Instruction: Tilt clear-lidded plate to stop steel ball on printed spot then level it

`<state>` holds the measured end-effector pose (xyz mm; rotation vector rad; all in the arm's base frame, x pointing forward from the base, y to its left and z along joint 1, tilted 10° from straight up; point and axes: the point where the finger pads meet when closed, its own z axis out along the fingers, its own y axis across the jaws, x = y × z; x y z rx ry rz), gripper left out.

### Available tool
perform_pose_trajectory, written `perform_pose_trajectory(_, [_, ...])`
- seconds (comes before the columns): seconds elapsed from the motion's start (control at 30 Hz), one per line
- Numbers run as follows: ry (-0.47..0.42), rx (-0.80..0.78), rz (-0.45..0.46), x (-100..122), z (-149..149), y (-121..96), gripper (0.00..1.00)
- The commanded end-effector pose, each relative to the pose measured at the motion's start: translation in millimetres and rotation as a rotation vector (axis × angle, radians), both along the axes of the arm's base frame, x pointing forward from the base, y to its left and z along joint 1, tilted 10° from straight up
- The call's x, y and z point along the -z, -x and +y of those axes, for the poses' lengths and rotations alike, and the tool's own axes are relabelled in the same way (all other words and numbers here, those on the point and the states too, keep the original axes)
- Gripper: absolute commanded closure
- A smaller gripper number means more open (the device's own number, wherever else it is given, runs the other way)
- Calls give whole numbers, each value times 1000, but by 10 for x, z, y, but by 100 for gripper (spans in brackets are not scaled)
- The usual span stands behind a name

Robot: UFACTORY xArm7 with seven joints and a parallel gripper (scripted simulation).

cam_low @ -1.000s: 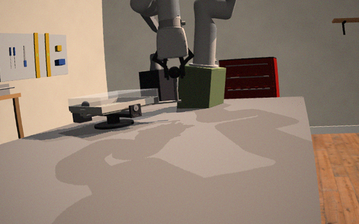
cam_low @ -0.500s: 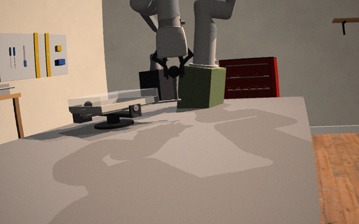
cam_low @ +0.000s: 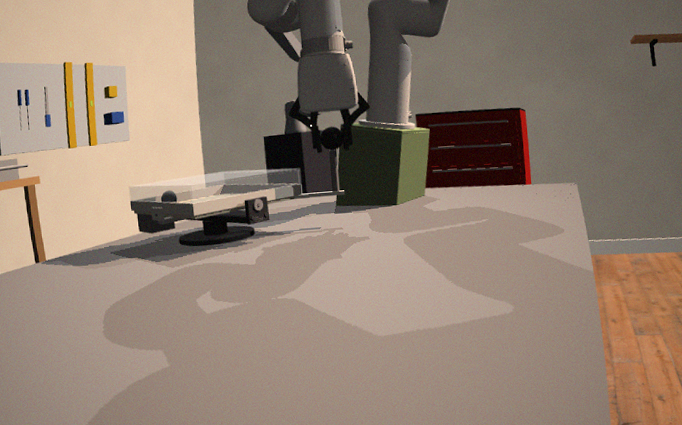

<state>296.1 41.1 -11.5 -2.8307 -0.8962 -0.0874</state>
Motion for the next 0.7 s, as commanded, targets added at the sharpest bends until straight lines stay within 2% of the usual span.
perform_pose_trajectory(0.0, [0,0,-1,2,1,-2,100])
perform_pose_trajectory(0.67, [0,0,-1,-30,-11,-18,100])
